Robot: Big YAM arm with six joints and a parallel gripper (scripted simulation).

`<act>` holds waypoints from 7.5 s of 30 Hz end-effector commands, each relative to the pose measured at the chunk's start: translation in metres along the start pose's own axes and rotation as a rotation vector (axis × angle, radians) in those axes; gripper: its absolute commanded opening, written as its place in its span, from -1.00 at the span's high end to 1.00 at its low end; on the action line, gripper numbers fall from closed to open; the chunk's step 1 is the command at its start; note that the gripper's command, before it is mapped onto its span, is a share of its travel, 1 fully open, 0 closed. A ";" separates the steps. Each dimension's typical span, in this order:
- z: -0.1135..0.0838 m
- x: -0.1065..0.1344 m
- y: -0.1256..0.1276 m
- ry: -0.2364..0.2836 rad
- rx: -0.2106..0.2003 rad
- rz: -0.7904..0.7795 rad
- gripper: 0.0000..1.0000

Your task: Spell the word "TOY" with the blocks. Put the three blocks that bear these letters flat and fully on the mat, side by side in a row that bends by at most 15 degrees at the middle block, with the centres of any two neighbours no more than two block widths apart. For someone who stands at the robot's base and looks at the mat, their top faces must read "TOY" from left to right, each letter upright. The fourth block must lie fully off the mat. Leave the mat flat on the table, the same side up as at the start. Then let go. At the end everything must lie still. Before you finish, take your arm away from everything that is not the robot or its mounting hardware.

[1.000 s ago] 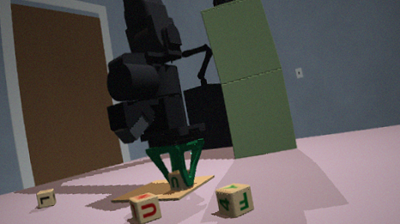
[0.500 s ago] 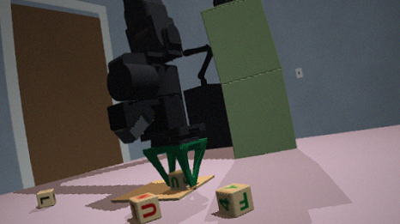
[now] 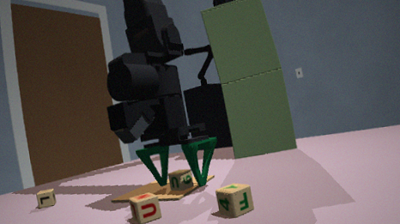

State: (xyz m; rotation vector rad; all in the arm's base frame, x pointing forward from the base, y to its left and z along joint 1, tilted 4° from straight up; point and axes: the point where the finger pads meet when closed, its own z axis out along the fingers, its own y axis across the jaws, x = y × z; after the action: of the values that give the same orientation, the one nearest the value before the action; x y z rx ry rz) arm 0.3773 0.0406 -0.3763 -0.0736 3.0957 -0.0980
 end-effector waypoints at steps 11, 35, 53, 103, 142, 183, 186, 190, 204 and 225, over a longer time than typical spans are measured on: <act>-0.013 -0.008 -0.001 -0.011 -0.001 -0.005 -0.93; -0.027 0.012 0.003 0.027 0.003 -0.007 -0.93; -0.051 -0.006 0.005 -0.011 -0.001 -0.004 -0.93; -0.086 0.003 0.004 0.007 0.001 -0.005 -1.00; -0.084 -0.153 -0.248 -0.009 0.009 -1.046 -0.29; -0.081 -0.151 -0.259 -0.013 0.016 -1.025 -0.29; -0.080 -0.152 -0.260 -0.015 0.019 -1.024 -0.29; -0.078 -0.153 -0.261 -0.020 0.026 -1.023 -0.29; -0.061 -0.153 -0.263 -0.020 0.027 -1.020 -0.29; -0.034 -0.153 -0.263 -0.020 0.026 -1.020 -0.29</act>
State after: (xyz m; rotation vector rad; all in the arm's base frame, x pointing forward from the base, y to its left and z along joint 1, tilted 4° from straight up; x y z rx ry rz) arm 0.5279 -0.1979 -0.3156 -1.6029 2.6935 -0.1212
